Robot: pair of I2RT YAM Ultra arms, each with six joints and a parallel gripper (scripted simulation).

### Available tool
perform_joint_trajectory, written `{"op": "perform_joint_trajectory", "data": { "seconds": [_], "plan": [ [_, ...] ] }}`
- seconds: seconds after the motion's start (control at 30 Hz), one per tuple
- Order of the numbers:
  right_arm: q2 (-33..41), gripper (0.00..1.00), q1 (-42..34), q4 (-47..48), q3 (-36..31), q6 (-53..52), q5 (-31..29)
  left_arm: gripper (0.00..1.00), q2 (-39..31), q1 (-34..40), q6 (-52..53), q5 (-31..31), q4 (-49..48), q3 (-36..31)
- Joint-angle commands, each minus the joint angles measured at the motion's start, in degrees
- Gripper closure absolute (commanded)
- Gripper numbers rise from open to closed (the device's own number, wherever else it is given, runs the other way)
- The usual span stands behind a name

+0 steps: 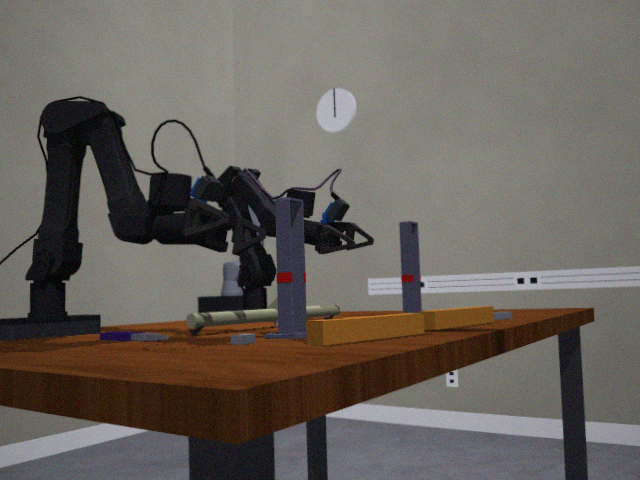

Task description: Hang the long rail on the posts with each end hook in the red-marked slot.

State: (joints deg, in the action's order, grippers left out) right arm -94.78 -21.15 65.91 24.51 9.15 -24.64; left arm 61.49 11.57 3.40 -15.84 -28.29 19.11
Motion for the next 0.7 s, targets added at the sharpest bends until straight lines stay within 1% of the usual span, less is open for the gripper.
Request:
{"op": "perform_joint_trajectory", "data": {
  "seconds": [0.0,0.13,0.17,0.2,0.27,0.3,0.33,0.37,0.4,0.47,0.67],
  "plan": [
    [2.0,0.00,-0.4,1.1,0.3,0.3,-0.6,0.00,0.0,-0.5,-0.6,0.4,-1.2,-0.1],
    [1.5,0.00,-0.1,1.1,0.3,0.1,-0.6,0.00,0.0,-0.5,-0.6,0.4,-1.2,-0.1],
    [1.5,0.00,-0.1,1.1,0.3,0.1,-0.6,0.11,0.0,-0.5,0.6,1.0,-1.4,-0.1],
    [1.5,0.00,-0.1,1.1,0.3,0.1,-0.6,0.23,0.2,-0.5,1.2,1.2,0.9,0.3],
    [2.0,0.23,-0.4,-0.5,0.4,0.9,-0.3,0.45,0.7,-0.1,3.9,2.0,4.3,1.3],
    [1.4,0.34,-0.5,-1.1,1.0,1.2,-0.2,0.52,1.1,0.0,5.2,2.4,5.9,1.8],
    [1.3,0.45,-0.5,-2.0,1.2,1.6,0.2,0.52,1.6,0.3,6.8,2.9,7.6,2.4],
    [1.1,0.52,-0.6,-3.3,1.6,2.3,0.9,0.52,2.5,0.6,8.8,3.5,9.7,3.4],
    [0.9,0.52,-0.6,-4.3,2.1,2.8,1.2,0.52,3.5,0.8,10.6,4.0,11.5,4.5],
    [0.9,0.52,-0.6,-4.3,2.1,2.8,1.2,0.52,3.5,0.8,10.6,4.0,11.5,4.5],
    [-0.7,0.52,-0.8,-13.3,5.3,7.0,3.6,0.52,9.7,1.8,20.9,7.0,25.6,12.7]
  ]
}}
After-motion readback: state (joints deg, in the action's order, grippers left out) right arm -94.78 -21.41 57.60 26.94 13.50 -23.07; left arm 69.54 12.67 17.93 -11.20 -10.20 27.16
